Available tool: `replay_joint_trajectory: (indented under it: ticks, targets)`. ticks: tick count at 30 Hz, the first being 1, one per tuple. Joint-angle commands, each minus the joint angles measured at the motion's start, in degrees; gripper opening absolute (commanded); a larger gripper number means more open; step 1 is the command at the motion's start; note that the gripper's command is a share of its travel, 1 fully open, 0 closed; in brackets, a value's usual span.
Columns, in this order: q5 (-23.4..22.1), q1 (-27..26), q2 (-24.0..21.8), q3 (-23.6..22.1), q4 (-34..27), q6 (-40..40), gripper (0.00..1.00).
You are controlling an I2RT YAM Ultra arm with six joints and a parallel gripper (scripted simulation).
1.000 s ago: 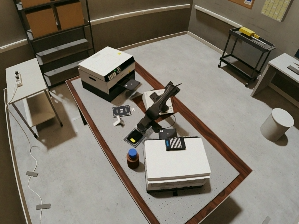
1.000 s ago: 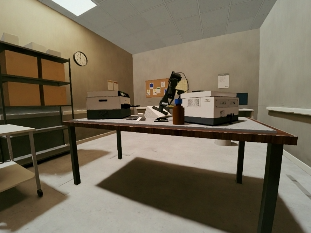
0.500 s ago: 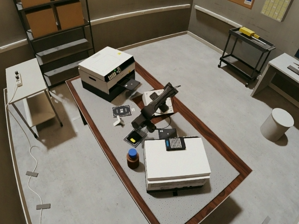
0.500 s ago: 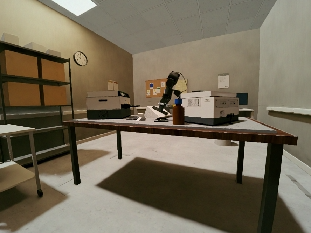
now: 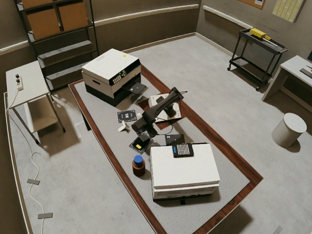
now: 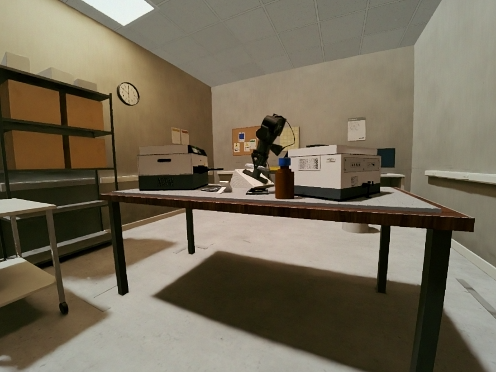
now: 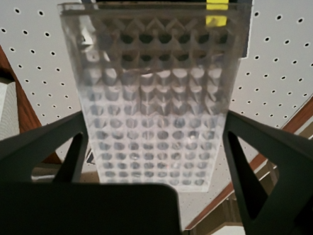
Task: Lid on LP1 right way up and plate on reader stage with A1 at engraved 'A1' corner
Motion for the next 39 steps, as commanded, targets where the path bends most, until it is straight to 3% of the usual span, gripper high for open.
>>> replay_joint_trajectory:
  ticks: [1, 11, 15, 18, 28, 31, 39]
  targets:
    - [-0.8, -2.5, 1.0, 2.4, 0.2, 1.4, 0.86]
    - [-1.4, -6.7, 3.4, 2.6, 0.6, 2.2, 0.86]
    - [-1.4, -7.5, 1.8, 2.7, 1.0, 2.0, 0.86]
    - [-1.6, -8.8, 4.4, 2.6, 1.5, 0.5, 0.86]
    - [-2.1, -13.0, 6.8, 2.8, 1.8, 1.7, 0.86]
    - [-2.2, -13.3, 4.9, 2.8, 1.3, 2.4, 0.86]
    - [-2.7, -16.7, 9.0, 3.1, 1.3, 4.2, 0.86]
